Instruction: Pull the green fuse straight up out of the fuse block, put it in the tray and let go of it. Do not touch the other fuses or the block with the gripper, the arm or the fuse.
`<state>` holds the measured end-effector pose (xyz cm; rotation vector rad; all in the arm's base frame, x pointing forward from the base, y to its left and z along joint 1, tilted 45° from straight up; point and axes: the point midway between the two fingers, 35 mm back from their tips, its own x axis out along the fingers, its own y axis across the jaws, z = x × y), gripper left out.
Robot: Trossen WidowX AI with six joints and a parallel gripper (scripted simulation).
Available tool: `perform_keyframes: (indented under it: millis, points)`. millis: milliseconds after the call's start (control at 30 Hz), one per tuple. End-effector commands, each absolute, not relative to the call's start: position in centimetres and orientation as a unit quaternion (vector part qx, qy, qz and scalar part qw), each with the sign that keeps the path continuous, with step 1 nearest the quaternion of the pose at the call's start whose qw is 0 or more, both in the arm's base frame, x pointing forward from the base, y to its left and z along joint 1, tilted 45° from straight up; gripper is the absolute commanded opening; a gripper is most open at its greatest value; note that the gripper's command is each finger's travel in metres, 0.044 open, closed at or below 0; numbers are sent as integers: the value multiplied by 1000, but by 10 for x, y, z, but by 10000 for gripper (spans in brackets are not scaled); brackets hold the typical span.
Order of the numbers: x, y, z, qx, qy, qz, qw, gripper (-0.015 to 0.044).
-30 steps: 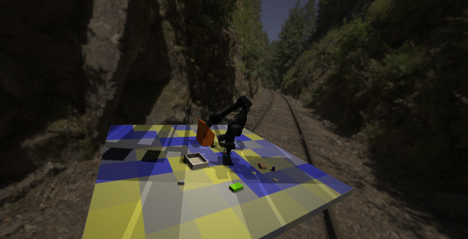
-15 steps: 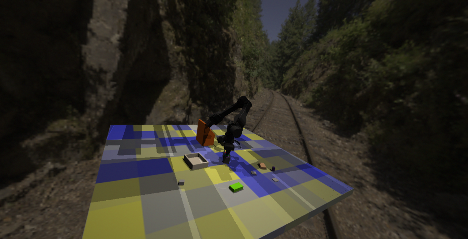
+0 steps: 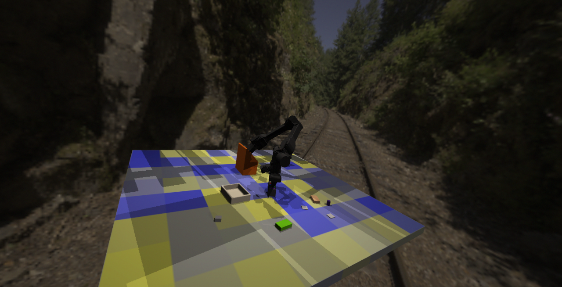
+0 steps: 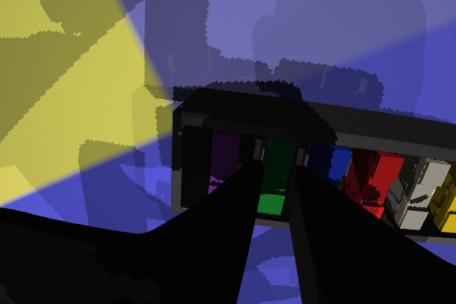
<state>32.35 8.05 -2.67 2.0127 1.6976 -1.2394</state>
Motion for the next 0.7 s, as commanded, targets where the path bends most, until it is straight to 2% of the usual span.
perform_keyframes:
  millis: [0, 200, 667]
  points:
    - [324, 80, -27, 687, 579, -423, 116, 36]
    - [324, 80, -27, 687, 579, -423, 116, 0]
    - [324, 77, -23, 687, 579, -423, 115, 0]
